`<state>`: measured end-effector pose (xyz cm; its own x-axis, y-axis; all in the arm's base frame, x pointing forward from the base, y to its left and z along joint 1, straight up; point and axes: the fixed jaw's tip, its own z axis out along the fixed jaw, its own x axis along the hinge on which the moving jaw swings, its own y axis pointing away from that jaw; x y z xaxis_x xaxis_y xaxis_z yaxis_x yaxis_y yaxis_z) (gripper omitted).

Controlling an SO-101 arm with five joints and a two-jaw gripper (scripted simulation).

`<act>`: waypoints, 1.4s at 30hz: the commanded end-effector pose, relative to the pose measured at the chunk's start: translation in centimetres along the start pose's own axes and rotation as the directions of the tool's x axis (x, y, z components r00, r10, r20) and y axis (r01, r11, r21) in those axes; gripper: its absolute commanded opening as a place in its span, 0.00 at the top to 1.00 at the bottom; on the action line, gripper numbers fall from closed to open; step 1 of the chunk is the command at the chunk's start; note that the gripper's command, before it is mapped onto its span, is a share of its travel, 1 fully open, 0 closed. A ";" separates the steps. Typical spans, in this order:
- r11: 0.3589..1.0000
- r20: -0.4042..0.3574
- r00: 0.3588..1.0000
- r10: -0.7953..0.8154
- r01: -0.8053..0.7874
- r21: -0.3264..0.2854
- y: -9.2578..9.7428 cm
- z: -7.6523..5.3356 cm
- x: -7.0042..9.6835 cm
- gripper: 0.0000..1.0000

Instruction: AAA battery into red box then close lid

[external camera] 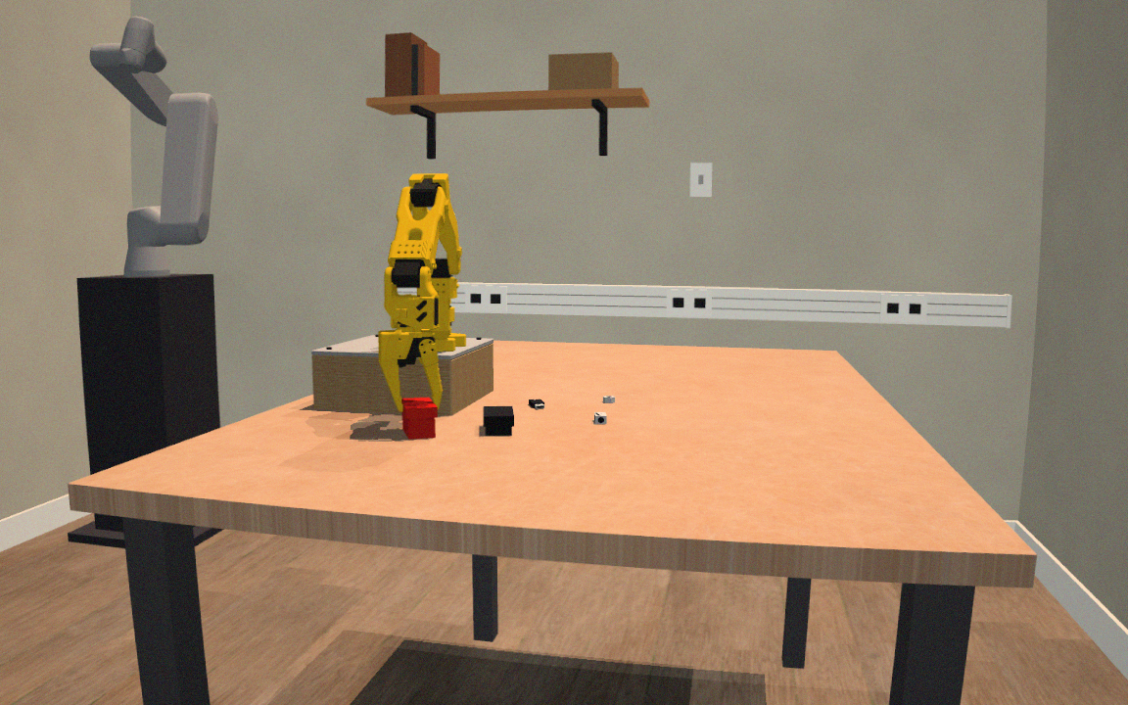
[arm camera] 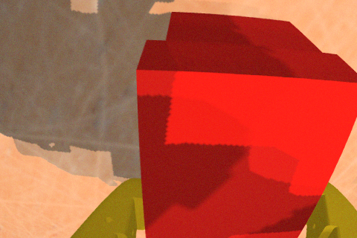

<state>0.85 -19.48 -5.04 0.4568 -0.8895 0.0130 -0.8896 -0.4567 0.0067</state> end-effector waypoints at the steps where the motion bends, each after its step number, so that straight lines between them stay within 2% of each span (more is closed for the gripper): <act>1: 1.000 0.017 1.000 0.000 -0.001 0.008 0.0 -0.1 -0.4 0.79; 16: 1.000 0.017 1.000 0.000 -0.001 0.008 0.0 -0.9 -0.4 0.79; 42: 1.000 0.022 1.000 0.000 -0.001 0.011 -0.1 -1.0 -0.6 0.79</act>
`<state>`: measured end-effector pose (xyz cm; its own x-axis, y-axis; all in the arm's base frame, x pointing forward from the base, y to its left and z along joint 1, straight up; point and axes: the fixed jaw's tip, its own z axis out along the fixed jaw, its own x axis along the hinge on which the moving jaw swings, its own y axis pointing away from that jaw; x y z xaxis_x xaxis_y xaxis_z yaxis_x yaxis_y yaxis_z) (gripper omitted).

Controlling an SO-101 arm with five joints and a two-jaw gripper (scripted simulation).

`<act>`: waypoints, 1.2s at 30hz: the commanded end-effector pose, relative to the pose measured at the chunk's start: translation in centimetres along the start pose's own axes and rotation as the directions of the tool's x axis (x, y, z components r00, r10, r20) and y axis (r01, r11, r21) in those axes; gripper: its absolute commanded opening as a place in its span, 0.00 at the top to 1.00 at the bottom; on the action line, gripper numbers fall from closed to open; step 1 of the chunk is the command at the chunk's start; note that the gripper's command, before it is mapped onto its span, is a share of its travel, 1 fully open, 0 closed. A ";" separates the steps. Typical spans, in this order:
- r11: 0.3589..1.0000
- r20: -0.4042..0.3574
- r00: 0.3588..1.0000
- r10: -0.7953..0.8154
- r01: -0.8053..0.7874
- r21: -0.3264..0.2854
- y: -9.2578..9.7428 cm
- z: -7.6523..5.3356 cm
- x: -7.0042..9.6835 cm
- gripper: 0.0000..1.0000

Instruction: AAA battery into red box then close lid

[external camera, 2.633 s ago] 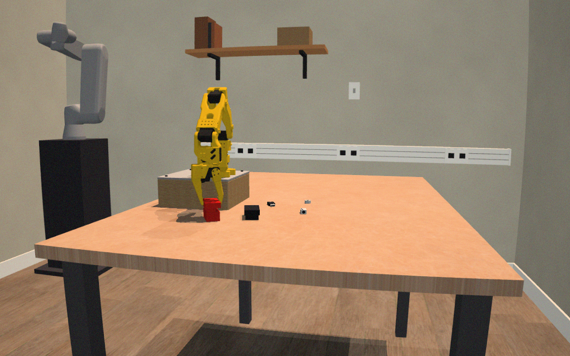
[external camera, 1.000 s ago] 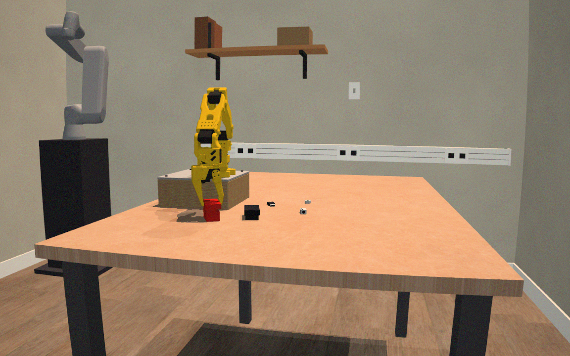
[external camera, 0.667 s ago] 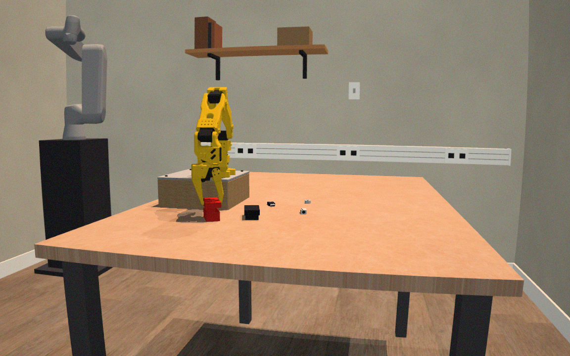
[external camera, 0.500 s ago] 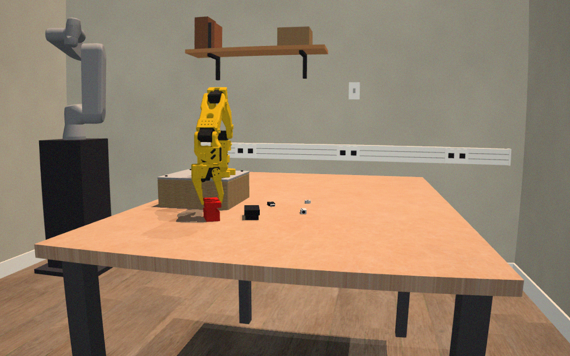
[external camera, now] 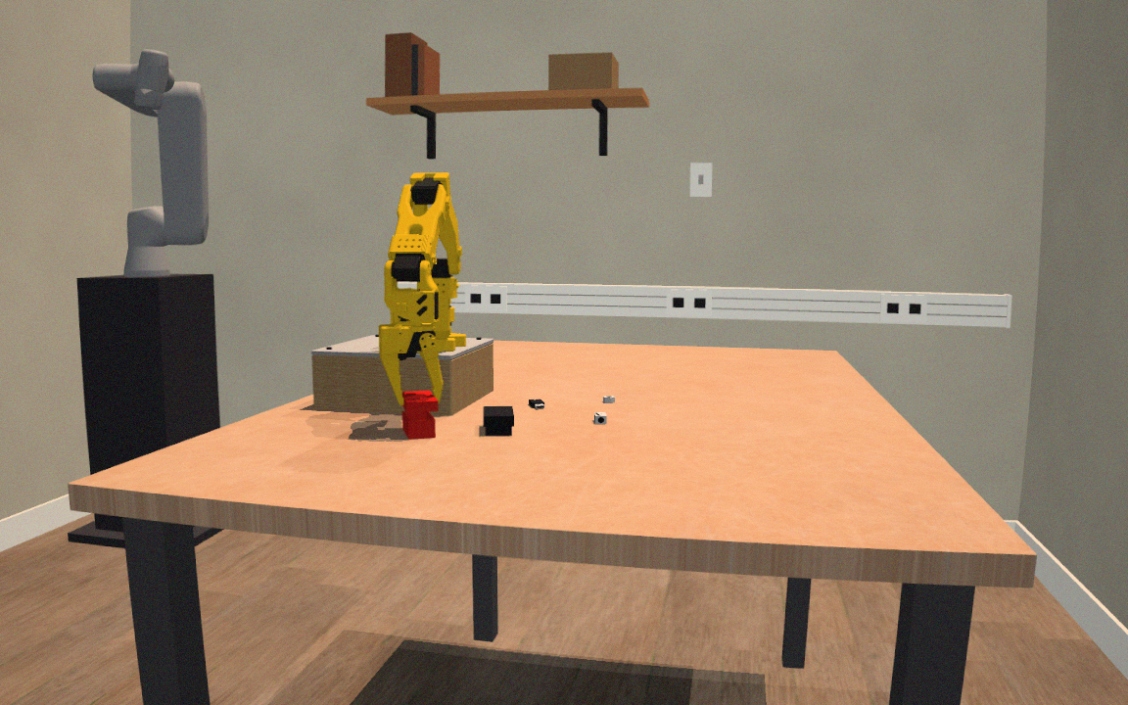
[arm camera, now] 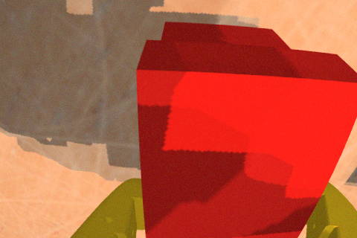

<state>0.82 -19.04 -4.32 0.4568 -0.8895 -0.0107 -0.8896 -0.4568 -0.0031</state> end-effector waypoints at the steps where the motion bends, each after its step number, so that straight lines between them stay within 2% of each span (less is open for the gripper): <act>1: 1.000 -0.001 1.000 0.001 -0.001 0.001 0.1 -0.3 -0.2 0.79; 21: 1.000 0.001 1.000 0.001 -0.001 0.002 0.1 -0.2 -0.3 0.79; 36: 1.000 0.001 1.000 0.001 -0.001 0.002 0.1 0.3 -0.2 0.79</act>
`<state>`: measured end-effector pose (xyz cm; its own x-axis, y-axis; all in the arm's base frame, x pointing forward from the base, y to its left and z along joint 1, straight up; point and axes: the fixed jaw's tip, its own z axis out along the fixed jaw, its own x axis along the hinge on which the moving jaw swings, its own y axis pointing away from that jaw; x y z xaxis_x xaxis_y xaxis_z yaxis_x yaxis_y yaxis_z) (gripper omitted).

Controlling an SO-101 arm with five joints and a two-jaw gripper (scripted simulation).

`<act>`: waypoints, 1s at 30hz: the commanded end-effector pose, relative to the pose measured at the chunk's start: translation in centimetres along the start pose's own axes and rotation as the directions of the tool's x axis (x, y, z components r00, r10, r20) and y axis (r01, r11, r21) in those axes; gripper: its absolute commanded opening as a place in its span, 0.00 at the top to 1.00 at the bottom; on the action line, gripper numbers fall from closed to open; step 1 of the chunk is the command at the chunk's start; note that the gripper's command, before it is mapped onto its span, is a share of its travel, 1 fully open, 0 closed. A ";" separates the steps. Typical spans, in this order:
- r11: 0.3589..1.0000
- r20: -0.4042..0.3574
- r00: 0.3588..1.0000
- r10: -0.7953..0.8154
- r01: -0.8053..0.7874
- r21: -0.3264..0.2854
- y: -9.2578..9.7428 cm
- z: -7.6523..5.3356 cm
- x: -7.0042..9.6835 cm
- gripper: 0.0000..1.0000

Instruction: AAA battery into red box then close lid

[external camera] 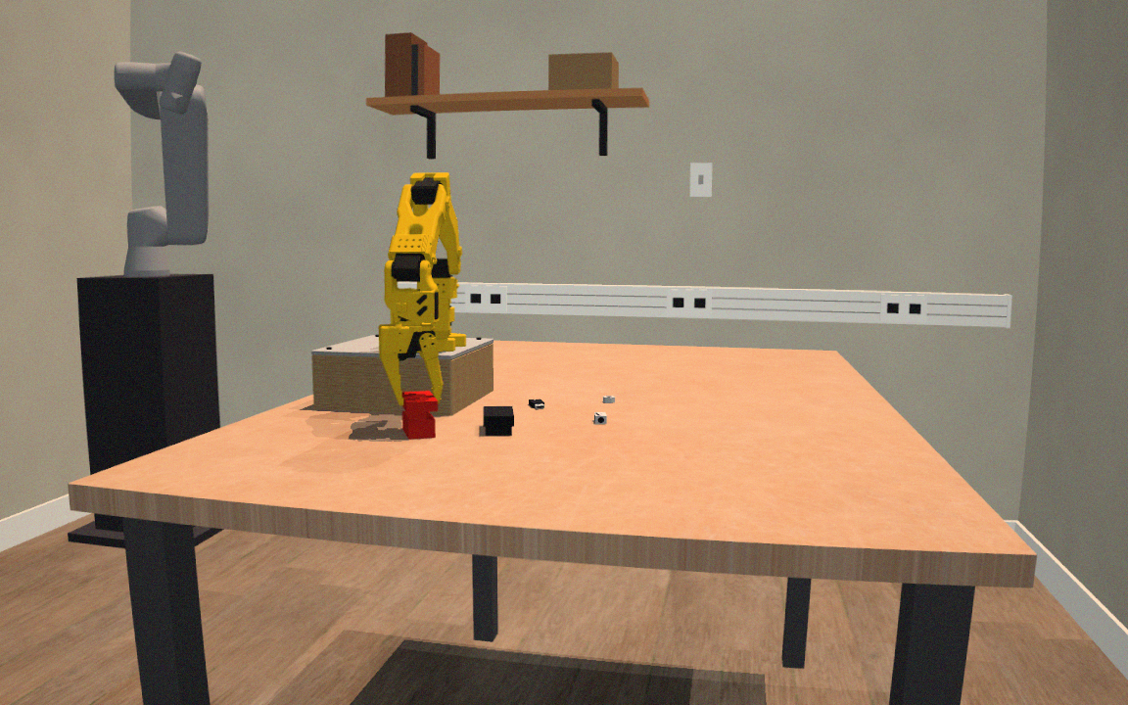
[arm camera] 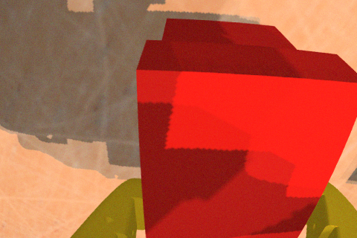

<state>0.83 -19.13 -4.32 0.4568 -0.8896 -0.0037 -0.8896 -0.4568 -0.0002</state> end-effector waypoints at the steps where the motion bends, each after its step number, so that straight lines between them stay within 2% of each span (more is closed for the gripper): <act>1: 1.000 0.008 1.000 0.001 -0.001 0.005 0.0 0.4 -0.3 0.79; 30: 1.000 0.008 1.000 0.001 -0.001 0.005 0.0 1.2 -0.3 0.79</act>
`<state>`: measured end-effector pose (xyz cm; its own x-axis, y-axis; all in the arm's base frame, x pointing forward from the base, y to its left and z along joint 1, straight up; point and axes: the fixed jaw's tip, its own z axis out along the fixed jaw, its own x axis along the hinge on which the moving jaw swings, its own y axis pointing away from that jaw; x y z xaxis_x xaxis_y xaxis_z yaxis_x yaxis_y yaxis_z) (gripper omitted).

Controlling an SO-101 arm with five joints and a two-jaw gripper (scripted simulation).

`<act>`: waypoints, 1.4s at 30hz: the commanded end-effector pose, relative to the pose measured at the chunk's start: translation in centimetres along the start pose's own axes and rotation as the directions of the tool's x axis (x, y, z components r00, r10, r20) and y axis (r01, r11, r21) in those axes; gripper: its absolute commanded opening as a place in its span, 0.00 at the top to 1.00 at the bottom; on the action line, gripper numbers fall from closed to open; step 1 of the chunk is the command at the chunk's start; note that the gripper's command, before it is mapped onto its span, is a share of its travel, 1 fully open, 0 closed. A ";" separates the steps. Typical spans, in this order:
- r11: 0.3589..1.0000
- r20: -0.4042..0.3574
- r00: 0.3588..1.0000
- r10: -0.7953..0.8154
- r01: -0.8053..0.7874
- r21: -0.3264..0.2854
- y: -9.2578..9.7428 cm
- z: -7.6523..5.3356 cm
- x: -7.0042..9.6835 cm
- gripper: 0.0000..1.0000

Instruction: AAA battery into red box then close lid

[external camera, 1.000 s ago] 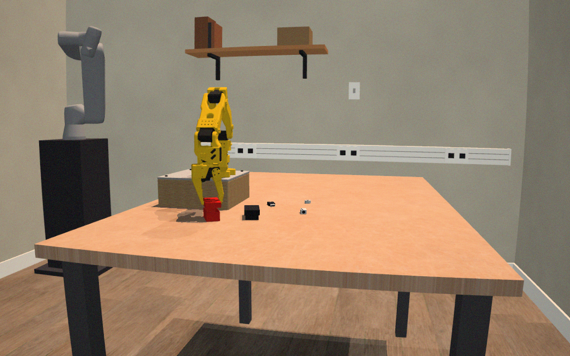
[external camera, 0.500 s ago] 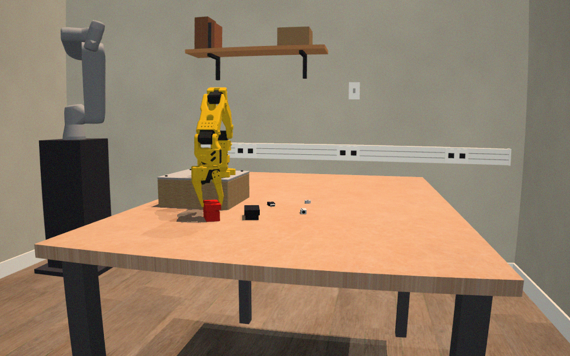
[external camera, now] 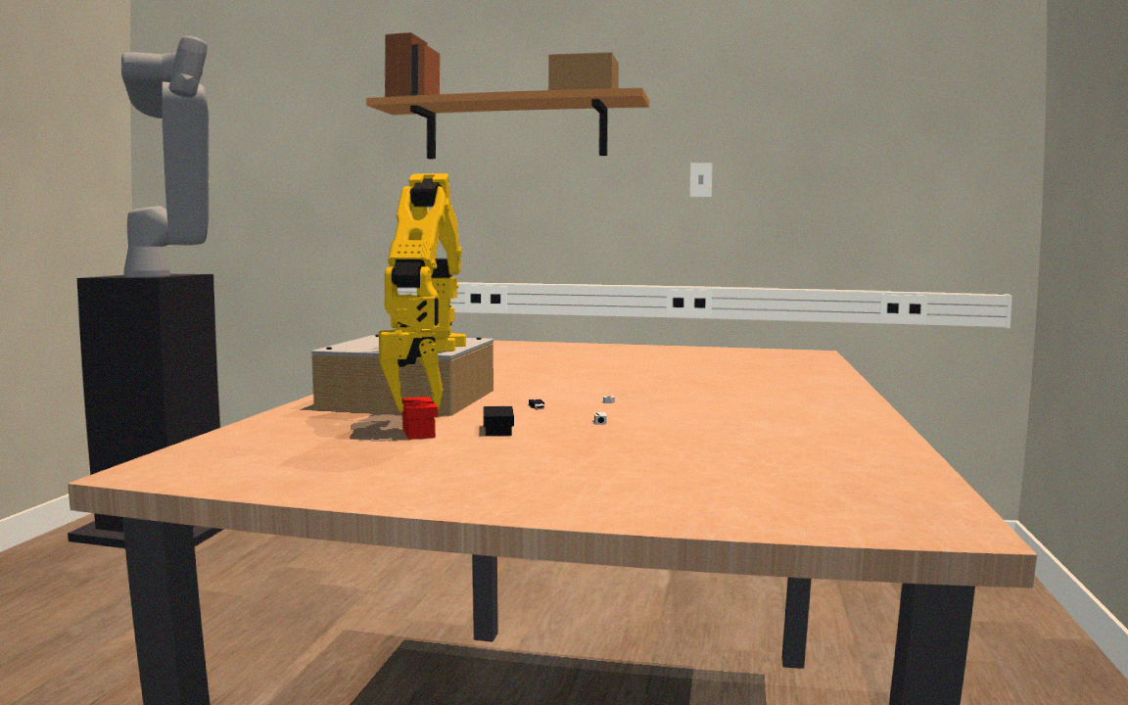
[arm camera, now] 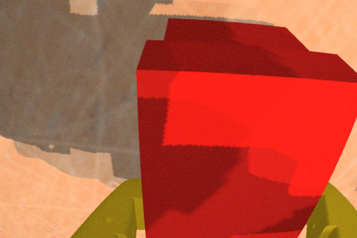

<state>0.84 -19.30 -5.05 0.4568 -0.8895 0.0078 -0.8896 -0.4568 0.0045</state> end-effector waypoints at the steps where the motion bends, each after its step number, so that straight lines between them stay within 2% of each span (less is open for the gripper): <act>1: 1.000 0.020 1.000 0.001 -0.001 0.010 0.0 0.4 -0.5 0.79; 42: 1.000 0.020 1.000 0.001 -0.001 0.010 0.0 0.8 -0.5 0.79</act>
<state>0.84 -19.22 -5.43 0.4568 -0.8896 0.0048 -0.8896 -0.4568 0.0031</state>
